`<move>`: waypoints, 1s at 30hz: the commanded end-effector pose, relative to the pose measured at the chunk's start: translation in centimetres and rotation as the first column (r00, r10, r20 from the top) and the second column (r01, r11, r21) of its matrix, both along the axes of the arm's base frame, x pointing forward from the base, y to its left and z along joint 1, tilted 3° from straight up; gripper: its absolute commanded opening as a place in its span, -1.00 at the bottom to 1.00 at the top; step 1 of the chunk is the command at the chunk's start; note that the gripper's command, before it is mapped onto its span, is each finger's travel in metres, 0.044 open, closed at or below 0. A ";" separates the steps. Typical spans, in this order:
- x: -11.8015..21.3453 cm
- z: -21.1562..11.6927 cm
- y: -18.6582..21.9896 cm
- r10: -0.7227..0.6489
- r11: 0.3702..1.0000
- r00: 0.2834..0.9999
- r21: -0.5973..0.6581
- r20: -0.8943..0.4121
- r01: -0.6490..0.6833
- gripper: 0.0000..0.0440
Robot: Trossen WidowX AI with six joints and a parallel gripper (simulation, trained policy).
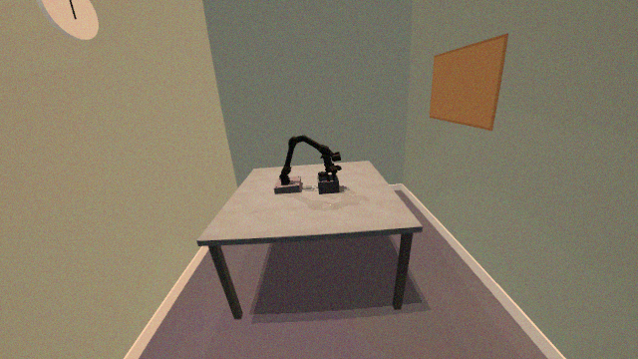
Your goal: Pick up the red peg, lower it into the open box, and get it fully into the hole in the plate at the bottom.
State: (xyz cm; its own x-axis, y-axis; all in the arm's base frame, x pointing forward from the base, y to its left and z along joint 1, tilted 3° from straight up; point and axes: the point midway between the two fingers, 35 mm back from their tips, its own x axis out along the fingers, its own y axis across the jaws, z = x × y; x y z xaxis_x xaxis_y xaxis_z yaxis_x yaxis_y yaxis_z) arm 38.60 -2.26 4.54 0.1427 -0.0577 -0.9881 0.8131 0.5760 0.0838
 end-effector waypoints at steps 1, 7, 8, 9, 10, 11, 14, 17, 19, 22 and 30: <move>1.2 0.0 -0.6 0.004 1.000 1.000 0.005 0.016 -0.004 0.17; 3.1 0.6 -1.7 -0.007 1.000 0.998 -0.002 0.063 0.007 0.87; 3.4 0.8 -2.0 -0.011 1.000 0.997 -0.004 0.077 0.011 0.99; 3.8 1.0 -2.2 -0.015 1.000 0.996 -0.006 0.092 0.015 1.00; 4.1 1.3 -2.4 -0.019 1.000 0.994 -0.008 0.107 0.020 1.00; 4.5 1.5 -2.7 -0.024 1.000 0.992 -0.011 0.122 0.025 1.00; 5.3 2.0 -3.4 -0.035 0.999 0.987 -0.018 0.158 0.038 1.00; 5.3 2.0 -3.4 -0.035 0.999 0.987 -0.018 0.158 0.038 1.00; 5.3 2.0 -3.4 -0.035 0.999 0.987 -0.018 0.158 0.038 1.00; 5.3 2.0 -3.4 -0.035 0.999 0.987 -0.018 0.158 0.038 1.00; 5.3 2.0 -3.4 -0.035 0.999 0.987 -0.018 0.158 0.038 1.00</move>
